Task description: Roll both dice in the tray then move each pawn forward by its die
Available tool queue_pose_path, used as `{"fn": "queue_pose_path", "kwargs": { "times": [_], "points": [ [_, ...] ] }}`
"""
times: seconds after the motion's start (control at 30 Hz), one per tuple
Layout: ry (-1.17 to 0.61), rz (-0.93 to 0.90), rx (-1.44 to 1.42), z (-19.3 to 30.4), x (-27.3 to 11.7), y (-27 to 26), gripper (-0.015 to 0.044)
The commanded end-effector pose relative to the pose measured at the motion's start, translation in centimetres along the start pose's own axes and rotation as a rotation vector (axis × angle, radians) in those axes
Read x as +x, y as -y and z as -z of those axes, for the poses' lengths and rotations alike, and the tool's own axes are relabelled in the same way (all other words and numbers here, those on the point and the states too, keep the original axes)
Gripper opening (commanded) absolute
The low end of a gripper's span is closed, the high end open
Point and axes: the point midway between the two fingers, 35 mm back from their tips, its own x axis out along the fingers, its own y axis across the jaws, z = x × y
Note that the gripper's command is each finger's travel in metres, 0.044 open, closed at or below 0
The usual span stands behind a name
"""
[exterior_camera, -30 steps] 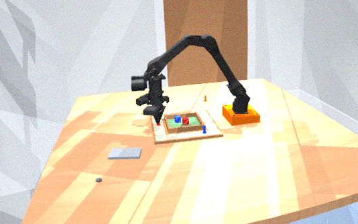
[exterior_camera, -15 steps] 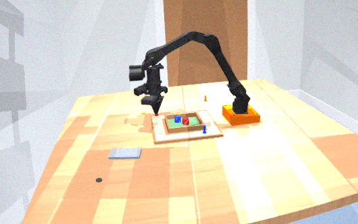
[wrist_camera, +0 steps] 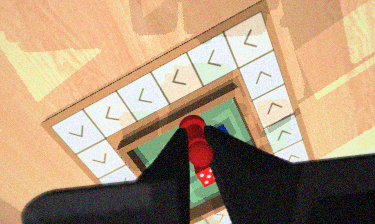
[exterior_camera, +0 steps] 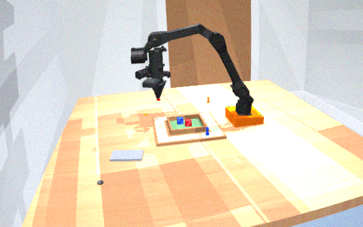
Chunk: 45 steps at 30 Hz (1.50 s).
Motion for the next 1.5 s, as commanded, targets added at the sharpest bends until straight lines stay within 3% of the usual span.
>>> {"fn": "queue_pose_path", "kwargs": {
  "times": [0.0,1.13,1.47],
  "points": [
    [-0.007,0.003,-0.001,0.3,-0.2,-0.2,0.0000],
    [-0.020,-0.006,-0.002,13.6,7.1,-8.7,0.0000],
    [-0.020,-0.006,-0.002,13.9,8.9,-8.8,0.0000]
  ]
}}
